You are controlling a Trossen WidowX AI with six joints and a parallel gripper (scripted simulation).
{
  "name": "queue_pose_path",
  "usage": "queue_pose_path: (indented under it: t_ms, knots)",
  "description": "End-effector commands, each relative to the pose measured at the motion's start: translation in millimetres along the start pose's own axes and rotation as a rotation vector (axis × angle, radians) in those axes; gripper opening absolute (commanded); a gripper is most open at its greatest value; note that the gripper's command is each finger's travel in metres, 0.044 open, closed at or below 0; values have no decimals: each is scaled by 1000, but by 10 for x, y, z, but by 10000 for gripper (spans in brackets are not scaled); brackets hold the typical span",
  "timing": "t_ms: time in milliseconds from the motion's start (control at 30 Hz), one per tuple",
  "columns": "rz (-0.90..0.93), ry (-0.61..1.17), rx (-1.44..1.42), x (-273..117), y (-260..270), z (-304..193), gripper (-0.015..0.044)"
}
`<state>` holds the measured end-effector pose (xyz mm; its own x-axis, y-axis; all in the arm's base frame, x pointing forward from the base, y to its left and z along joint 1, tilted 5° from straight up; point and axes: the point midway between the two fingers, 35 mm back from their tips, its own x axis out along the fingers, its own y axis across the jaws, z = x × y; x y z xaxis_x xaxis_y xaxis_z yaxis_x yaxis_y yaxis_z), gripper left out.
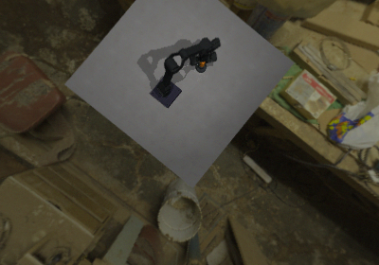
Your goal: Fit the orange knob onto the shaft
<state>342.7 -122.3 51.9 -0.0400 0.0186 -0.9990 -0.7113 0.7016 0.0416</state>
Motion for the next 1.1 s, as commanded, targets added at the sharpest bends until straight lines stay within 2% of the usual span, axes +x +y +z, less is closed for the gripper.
queue_pose_path:
  t_ms: [0, 200, 433, 1067]
  knots:
    - [-5, 1, -5, -13, -16, 2, 0]
    - [-5, 1, -14, -51, -23, 6, 0]
    - [-5, 1, -215, -69, -44, 17, 0]
    - [-5, 1, -215, -29, -4, -1, 0]
